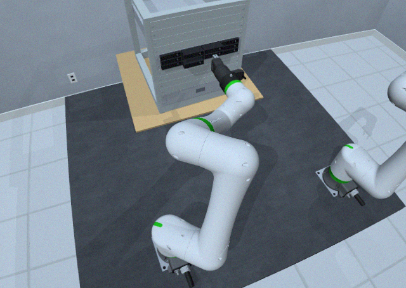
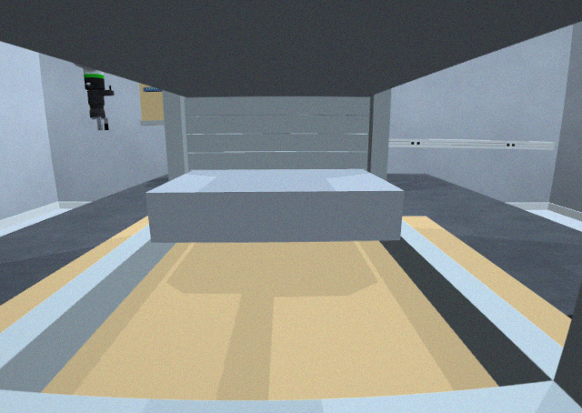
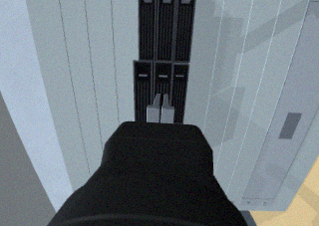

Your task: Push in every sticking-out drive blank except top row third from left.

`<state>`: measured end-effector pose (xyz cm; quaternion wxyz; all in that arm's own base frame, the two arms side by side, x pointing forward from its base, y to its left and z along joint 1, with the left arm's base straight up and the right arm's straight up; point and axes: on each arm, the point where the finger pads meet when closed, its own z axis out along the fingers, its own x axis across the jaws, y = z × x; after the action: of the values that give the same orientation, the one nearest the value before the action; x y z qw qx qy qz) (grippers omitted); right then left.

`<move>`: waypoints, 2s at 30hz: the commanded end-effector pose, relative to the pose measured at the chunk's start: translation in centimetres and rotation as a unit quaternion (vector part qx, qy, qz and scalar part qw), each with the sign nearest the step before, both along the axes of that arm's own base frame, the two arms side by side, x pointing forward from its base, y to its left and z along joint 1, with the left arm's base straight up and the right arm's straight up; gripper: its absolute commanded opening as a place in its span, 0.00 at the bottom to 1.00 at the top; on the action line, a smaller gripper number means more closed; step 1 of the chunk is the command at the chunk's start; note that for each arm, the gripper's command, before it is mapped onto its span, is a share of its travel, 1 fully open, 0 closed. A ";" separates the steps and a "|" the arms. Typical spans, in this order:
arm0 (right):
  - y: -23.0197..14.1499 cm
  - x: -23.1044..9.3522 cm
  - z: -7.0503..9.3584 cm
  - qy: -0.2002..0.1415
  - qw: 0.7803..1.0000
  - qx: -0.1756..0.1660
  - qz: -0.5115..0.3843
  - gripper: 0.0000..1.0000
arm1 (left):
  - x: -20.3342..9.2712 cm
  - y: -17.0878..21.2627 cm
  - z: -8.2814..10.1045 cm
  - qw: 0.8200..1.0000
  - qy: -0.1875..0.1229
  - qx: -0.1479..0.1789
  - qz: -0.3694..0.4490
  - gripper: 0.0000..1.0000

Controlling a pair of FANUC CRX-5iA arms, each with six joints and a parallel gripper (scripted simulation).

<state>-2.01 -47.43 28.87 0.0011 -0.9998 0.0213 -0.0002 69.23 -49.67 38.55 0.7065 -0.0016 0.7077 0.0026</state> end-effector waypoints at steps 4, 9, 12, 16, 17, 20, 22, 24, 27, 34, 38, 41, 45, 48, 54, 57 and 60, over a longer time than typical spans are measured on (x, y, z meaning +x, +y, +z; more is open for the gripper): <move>0.0 0.0 0.1 0.000 1.000 -0.001 0.000 1.00 | 0.0 0.0 0.2 1.000 -0.001 -0.001 0.000 0.00; 0.0 0.0 0.1 0.000 1.000 -0.001 0.000 1.00 | 0.0 0.0 0.2 1.000 -0.001 -0.001 0.000 0.00; 0.0 0.0 0.1 0.000 1.000 -0.001 0.000 1.00 | 0.0 0.0 0.2 1.000 -0.001 -0.001 0.000 0.00; 0.0 0.0 0.1 0.000 1.000 -0.001 0.000 1.00 | 0.0 0.0 0.2 1.000 -0.001 -0.001 0.000 0.00; 0.0 0.0 0.1 0.000 1.000 -0.001 0.000 1.00 | 0.0 0.0 0.2 1.000 -0.001 -0.001 0.000 0.00; 0.0 0.0 0.1 0.000 1.000 -0.001 0.000 1.00 | 0.0 0.0 0.2 1.000 -0.001 -0.001 0.000 0.00; 0.0 0.0 0.1 0.000 1.000 -0.001 0.000 1.00 | 0.0 0.0 0.2 1.000 -0.001 -0.001 0.000 0.00; 0.0 0.0 0.1 0.000 1.000 -0.001 0.000 1.00 | 0.0 0.0 0.2 1.000 -0.001 -0.001 0.000 0.00; 0.0 0.0 0.1 0.000 1.000 -0.001 0.000 1.00 | 0.0 0.0 0.2 1.000 -0.001 -0.001 0.000 0.00; 0.0 0.0 0.1 0.000 1.000 -0.001 0.000 1.00 | 0.3 0.0 0.2 1.000 -0.001 -0.001 0.000 0.00; 0.0 0.0 0.1 0.000 1.000 -0.001 0.000 1.00 | 0.9 0.0 0.2 1.000 -0.001 -0.001 0.000 0.00; 0.0 0.0 0.1 0.000 1.000 -0.001 0.000 1.00 | 1.0 0.0 0.2 1.000 -0.001 -0.001 0.000 0.00; 0.0 0.0 0.1 0.000 1.000 -0.001 0.000 1.00 | 1.0 0.0 0.2 1.000 -0.001 -0.001 0.000 0.00; 0.0 0.0 0.1 0.000 1.000 -0.001 0.000 1.00 | 1.0 0.0 0.2 1.000 -0.001 -0.001 0.000 0.00; 0.0 0.0 0.1 0.000 1.000 -0.001 0.000 1.00 | 1.4 0.0 0.2 1.000 -0.001 -0.001 0.000 0.00; 0.0 0.0 0.1 0.000 1.000 -0.001 0.000 1.00 | 1.9 0.0 0.2 1.000 -0.001 -0.001 0.000 0.00; 0.0 0.0 0.1 0.000 1.000 -0.001 0.000 1.00 | 2.0 0.0 0.2 1.000 -0.001 -0.001 0.000 0.00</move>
<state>-2.01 -47.43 28.87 0.0011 -0.9998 0.0213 -0.0002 71.12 -49.64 38.57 0.7065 -0.0016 0.7077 0.0027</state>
